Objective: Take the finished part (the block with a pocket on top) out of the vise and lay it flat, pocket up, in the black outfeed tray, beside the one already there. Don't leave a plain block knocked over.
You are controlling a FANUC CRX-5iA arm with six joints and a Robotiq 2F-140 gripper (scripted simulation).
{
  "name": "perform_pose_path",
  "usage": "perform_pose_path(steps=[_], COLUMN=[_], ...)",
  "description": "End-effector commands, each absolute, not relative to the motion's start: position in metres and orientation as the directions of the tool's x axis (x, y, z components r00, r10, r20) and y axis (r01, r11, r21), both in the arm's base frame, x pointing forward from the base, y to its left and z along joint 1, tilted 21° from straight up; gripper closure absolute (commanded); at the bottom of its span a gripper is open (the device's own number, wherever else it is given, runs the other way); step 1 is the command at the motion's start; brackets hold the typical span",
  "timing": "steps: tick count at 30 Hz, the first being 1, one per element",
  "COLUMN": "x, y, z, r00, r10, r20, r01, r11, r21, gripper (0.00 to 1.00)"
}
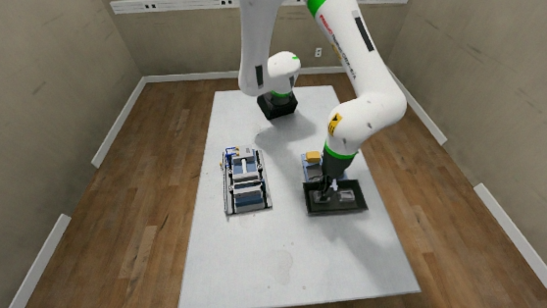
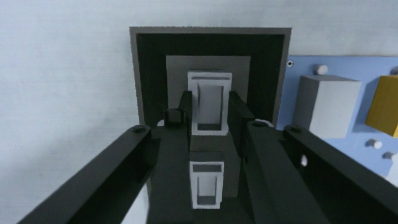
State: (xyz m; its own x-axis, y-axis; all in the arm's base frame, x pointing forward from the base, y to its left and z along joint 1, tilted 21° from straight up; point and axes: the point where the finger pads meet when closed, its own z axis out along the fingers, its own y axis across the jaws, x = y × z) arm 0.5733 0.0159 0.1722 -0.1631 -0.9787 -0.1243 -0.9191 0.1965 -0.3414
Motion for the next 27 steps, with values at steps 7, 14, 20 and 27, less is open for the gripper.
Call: perform_pose_path(steps=[7, 14, 20, 27], x=[0.5747, 0.5759, 0.5769, 0.5779], y=[0.0159, 0.0161, 0.0163, 0.0164], z=[0.1708, 0.168, 0.1655, 0.1629], r00=[-0.163, -0.163, -0.163, -0.163], r10=[-0.979, -0.979, -0.979, -0.979], r20=[-0.125, -0.124, -0.124, -0.124], r01=[-0.918, -0.918, -0.918, -0.918], r11=[0.196, 0.196, 0.196, 0.196], r21=[-0.343, -0.343, -0.343, -0.343], gripper=[0.9, 0.9, 0.9, 0.9])
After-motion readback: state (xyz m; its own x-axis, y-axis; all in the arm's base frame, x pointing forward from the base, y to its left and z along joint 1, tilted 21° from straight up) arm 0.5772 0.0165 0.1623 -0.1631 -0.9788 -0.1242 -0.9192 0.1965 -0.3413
